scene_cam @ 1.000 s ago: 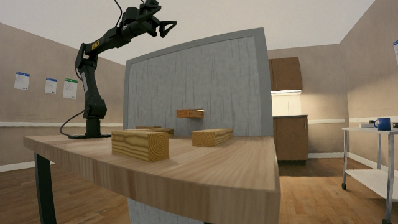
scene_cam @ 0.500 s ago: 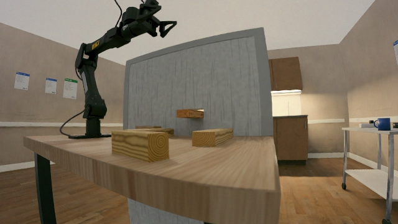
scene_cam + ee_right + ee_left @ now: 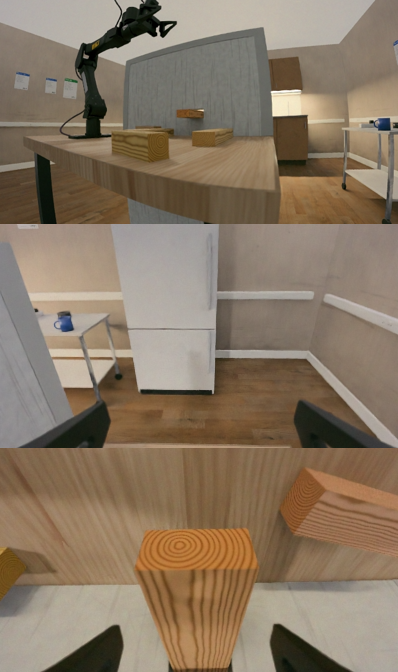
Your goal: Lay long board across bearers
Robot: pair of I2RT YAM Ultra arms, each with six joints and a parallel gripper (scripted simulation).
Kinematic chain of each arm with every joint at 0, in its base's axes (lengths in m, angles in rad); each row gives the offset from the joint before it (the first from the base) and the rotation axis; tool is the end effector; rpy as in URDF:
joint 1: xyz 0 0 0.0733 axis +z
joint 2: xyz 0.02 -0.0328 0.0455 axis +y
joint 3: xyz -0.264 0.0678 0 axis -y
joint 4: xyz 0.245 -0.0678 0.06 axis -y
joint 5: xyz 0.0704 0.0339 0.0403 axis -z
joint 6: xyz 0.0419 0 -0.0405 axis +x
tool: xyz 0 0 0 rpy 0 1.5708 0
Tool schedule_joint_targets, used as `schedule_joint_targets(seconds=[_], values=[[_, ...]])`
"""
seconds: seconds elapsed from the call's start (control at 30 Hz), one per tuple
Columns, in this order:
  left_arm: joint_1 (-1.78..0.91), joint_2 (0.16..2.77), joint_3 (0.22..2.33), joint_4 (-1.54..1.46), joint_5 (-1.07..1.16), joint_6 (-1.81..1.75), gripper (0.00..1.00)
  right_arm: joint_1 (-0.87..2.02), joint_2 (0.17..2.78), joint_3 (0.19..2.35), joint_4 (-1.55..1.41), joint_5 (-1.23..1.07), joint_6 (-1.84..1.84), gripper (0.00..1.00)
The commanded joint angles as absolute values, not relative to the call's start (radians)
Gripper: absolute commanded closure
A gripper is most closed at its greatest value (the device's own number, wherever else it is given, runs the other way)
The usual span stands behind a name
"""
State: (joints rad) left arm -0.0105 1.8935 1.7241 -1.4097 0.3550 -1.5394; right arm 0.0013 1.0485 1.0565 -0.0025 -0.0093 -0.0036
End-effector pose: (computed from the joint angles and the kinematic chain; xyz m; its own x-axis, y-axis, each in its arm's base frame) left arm 0.3541 -0.0172 0.2773 -0.0383 -0.9368 0.3477 -0.9992 0.0399 -0.0026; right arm 0.2451 0.0018 0.4100 0.0055 -0.0036 -1.0000 -0.0106 0.9999 -0.0037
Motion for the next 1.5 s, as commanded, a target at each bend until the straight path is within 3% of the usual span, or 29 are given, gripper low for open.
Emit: schedule_joint_targets(seconds=[0.0, 1.47], values=[[0.006, 1.861, 1.716, -1.423, 0.342, -1.550, 0.22, -0.001, 1.028, 1.100, -0.010, 0.000, 0.002, 0.00], [-0.039, 1.885, 1.543, -1.202, 0.346, -1.586, 0.22, -0.001, 1.028, 1.100, -0.010, 0.000, 0.002, 0.00]])
